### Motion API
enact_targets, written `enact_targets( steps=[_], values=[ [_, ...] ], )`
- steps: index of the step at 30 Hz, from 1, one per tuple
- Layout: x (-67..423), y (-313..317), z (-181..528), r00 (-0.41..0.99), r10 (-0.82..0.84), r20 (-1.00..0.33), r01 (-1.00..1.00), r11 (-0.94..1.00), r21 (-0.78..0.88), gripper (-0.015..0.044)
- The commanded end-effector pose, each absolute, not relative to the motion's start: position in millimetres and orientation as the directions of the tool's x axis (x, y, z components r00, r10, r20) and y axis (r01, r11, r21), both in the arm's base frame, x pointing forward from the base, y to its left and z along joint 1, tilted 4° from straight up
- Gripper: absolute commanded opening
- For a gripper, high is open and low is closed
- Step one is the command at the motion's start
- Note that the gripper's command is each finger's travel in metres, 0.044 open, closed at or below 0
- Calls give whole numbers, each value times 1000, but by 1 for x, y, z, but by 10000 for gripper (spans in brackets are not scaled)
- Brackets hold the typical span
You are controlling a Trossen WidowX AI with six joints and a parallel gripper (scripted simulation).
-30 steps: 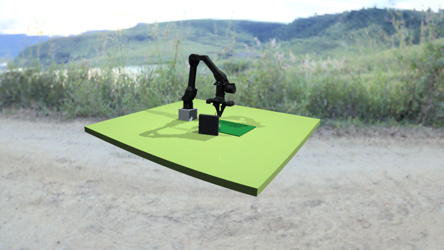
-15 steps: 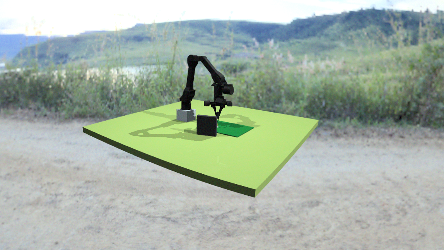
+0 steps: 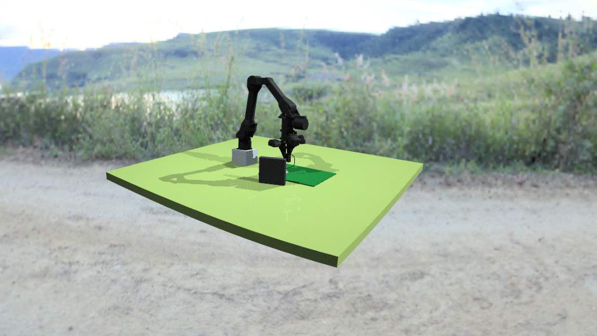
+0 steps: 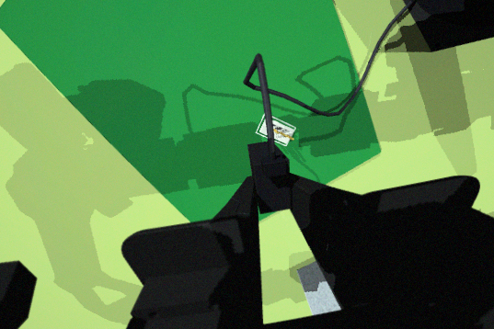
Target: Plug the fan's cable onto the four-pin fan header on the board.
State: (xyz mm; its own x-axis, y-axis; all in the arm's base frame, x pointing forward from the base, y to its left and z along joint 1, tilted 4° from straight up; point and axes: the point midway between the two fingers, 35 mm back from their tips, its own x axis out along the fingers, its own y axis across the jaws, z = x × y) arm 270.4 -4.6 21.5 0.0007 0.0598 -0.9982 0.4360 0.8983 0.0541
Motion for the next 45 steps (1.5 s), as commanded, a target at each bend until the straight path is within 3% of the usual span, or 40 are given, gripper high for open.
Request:
enact_targets(
  steps=[1, 12, 24, 45],
  values=[
    [272, -11, 19, -7, 55, -998, 281, 958, 51, 0],
    [276, -22, 19, -7, 54, -999, -94, 994, 55, 0],
    [279, -34, 17, -7, 53, -999, -486, 872, 50, 0],
    [274, -40, 18, -7, 53, -999, -542, 839, 48, 0]
  ],
)
